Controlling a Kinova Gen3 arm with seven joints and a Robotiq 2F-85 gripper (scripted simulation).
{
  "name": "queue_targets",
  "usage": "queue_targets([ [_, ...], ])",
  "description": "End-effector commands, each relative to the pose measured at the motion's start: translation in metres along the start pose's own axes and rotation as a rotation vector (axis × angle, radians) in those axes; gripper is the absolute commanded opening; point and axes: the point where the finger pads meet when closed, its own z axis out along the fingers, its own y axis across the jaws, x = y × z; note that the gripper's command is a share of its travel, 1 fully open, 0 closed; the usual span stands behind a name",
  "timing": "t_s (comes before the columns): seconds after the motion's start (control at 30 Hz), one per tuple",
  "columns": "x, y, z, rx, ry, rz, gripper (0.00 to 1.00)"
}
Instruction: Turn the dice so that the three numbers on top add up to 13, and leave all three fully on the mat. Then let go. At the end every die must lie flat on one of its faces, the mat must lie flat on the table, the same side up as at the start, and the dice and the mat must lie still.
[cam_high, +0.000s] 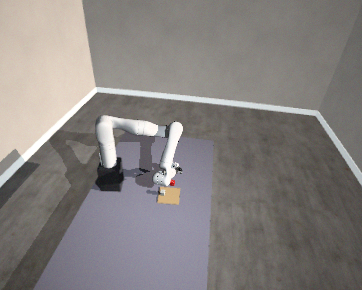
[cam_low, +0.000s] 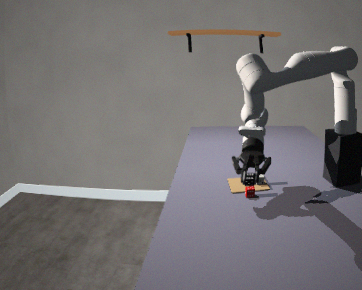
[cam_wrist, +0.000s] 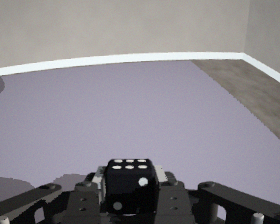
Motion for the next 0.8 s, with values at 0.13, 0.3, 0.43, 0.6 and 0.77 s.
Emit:
queue_targets([
  [0.13,-0.018,-0.002,0.009,0.004,-0.001,0.003,0.26],
  [0.3,-0.035,-0.002,0.018,0.004,-0.001,0.003,0.26],
  [0.43,-0.045,-0.002,0.023,0.004,-0.001,0.003,0.26],
  [0.6,-0.049,-0.002,0.026,0.004,-0.001,0.003,0.26],
  [0.77,-0.051,-0.002,0.027,0.004,-0.001,0.003,0.26],
])
